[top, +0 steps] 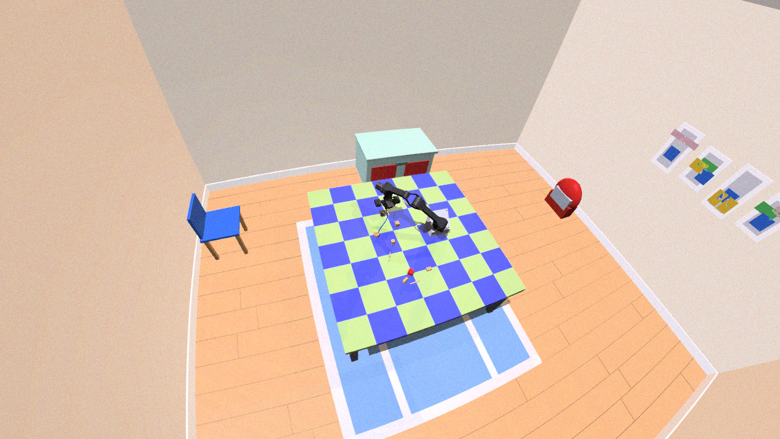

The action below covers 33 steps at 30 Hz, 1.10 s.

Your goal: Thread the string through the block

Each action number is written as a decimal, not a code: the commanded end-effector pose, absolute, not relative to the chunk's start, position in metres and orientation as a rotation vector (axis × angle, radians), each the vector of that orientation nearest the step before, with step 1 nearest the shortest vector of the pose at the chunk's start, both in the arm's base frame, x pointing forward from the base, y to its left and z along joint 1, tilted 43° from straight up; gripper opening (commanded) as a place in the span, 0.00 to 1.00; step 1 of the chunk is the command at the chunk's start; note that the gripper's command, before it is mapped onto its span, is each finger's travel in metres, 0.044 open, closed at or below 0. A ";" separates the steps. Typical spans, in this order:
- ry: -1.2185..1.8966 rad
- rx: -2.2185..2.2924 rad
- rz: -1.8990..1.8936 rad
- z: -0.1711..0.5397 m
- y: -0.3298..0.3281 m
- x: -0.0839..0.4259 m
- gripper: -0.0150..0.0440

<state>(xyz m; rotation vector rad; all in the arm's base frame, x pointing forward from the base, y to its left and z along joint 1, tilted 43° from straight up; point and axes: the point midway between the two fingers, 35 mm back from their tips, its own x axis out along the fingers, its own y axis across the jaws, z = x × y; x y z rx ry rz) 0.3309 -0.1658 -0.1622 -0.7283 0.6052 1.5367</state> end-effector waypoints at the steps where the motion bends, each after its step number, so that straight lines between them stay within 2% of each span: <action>1: 0.605 -0.730 1.541 -0.167 -0.170 0.331 0.25; 33: 0.611 -0.736 1.538 -0.194 -0.200 0.332 0.25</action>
